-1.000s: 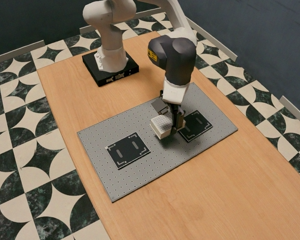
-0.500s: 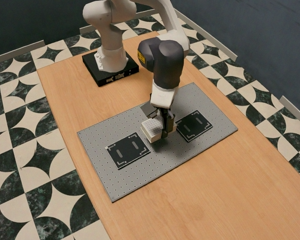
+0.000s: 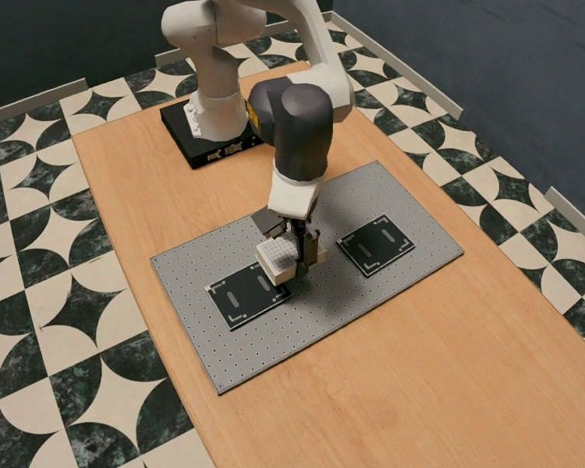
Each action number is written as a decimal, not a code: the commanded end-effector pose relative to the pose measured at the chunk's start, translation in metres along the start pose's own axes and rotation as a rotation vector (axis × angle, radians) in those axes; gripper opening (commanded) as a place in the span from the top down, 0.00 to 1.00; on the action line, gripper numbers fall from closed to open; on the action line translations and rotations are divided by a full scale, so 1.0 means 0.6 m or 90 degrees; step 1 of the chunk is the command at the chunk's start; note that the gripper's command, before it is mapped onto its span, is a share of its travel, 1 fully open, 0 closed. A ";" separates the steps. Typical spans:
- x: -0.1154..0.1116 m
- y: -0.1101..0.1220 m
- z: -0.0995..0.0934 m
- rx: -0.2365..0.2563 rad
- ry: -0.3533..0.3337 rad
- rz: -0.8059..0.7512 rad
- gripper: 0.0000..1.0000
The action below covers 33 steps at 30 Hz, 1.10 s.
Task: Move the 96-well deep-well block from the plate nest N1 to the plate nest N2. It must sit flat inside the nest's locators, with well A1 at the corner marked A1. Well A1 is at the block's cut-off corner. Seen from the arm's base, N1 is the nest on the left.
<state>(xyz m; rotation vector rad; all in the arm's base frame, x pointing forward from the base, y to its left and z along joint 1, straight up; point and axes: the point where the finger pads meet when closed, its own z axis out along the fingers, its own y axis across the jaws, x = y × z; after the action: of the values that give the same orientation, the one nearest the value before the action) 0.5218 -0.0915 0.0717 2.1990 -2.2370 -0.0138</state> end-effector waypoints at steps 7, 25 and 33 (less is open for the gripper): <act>0.054 0.000 -0.004 0.006 -0.002 -0.022 0.40; 0.142 0.010 -0.003 0.006 -0.002 -0.022 0.40; 0.170 0.013 -0.003 0.006 -0.002 -0.022 0.40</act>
<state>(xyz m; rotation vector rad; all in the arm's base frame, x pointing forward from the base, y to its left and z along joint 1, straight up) 0.5127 -0.1889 0.0727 2.2042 -2.2413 -0.0001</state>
